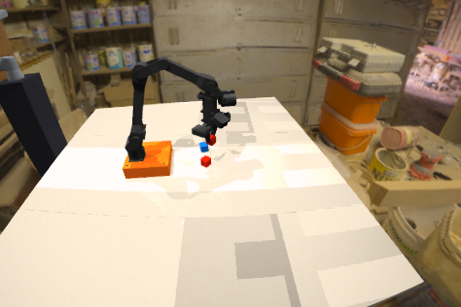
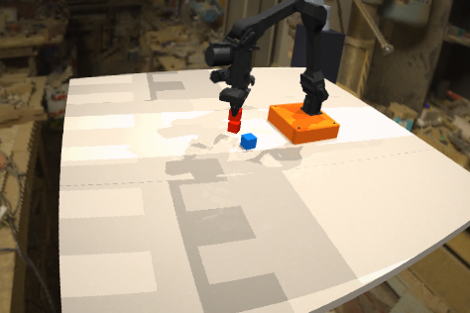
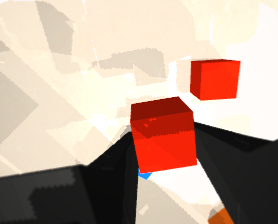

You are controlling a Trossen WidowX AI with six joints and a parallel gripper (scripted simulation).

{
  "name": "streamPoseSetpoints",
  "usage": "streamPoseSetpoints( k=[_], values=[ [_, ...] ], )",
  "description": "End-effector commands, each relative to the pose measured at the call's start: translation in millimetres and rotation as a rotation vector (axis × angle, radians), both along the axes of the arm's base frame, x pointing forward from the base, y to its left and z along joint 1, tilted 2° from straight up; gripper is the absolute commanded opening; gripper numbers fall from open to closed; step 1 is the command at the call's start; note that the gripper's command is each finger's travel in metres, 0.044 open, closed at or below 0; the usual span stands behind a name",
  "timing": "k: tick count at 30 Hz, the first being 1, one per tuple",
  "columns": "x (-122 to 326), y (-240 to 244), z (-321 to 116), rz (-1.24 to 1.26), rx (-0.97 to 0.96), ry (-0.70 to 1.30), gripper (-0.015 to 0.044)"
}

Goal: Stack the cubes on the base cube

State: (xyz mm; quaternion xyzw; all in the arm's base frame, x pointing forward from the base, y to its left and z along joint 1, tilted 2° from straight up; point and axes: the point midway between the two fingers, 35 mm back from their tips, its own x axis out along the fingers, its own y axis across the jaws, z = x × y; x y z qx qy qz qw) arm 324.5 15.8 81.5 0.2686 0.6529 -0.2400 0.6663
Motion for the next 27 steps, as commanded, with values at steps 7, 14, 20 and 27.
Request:
streamPoseSetpoints(
  k=[7,14,20,27],
  values=[
    [-9.1,28.4,-4.6,-0.058,0.006,-0.006,0.0105],
    [-13.2,38.0,-6.9,-0.077,0.008,-0.005,0.0105],
    [-13.2,38.0,-6.9,-0.077,0.008,-0.005,0.0105],
    [-12.6,38.5,-15.3,-0.078,0.008,-0.005,0.0105]
  ],
)
